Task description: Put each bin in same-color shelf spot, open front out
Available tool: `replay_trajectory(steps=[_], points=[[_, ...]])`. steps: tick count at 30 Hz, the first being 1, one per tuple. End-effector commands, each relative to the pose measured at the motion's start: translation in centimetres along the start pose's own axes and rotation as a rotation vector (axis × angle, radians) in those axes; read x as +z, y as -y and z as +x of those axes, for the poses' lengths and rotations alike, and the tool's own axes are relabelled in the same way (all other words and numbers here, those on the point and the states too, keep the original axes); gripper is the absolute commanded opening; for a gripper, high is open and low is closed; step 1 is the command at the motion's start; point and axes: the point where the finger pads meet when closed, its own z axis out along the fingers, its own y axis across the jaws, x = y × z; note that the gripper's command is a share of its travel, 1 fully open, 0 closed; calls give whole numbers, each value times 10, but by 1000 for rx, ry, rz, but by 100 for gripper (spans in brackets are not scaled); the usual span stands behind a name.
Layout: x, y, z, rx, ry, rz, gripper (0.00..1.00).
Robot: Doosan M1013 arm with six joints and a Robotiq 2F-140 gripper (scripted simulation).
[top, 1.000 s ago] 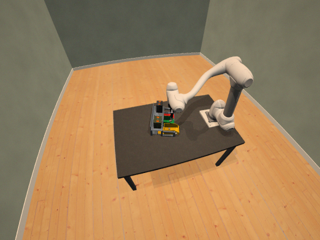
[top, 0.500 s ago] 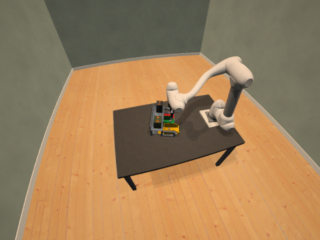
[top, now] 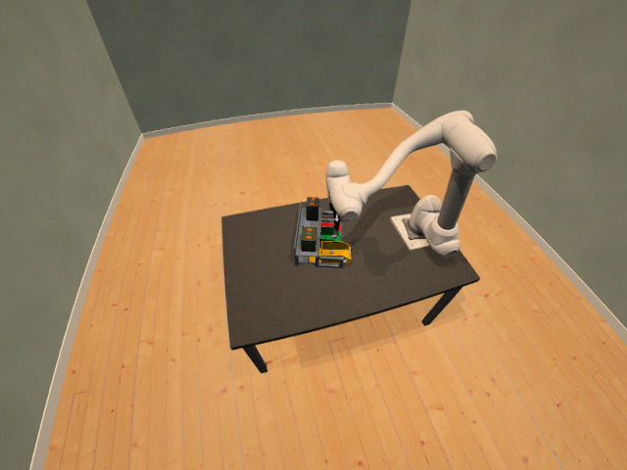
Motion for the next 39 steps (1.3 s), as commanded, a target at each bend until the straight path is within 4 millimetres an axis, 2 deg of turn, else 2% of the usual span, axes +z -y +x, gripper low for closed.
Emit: replay_trajectory(steps=[1,21,33,35,36,39], points=[[0,0,0,0,0,0,10],[0,-1,2,-22,1,0,10],[10,-19,38,-499,20,9,10],[10,-19,38,-499,20,9,10],[12,-23,46,-606,24,11,10],[15,-26,53,-700,27,14,10]])
